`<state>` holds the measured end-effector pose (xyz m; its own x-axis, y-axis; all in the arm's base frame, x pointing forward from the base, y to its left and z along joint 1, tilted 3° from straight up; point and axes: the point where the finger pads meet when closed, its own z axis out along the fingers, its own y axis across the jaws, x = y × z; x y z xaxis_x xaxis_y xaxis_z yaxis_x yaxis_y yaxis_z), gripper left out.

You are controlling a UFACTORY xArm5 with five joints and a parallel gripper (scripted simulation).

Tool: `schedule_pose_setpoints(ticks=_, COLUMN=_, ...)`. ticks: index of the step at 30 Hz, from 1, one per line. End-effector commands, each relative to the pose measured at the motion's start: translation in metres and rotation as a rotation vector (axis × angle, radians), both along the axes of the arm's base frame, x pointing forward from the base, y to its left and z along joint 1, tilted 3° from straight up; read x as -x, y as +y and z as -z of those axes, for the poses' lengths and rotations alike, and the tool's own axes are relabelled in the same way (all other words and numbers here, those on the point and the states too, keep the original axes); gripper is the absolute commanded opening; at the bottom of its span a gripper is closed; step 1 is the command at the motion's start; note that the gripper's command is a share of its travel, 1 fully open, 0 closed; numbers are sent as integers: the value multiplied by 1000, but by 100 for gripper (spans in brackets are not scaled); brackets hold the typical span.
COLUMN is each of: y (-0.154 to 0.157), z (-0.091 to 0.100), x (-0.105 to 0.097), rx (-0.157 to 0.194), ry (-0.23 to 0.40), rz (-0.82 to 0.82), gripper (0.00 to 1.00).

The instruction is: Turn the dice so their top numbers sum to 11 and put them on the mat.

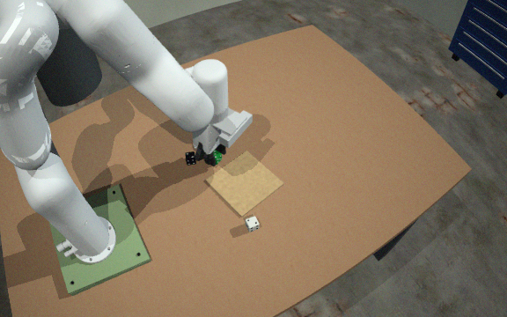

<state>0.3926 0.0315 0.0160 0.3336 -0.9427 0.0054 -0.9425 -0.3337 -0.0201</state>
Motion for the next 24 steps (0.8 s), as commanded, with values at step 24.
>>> schedule_pose_setpoints(ticks=24, y=0, z=8, x=-2, rx=0, ry=-3, rz=0, gripper=42)
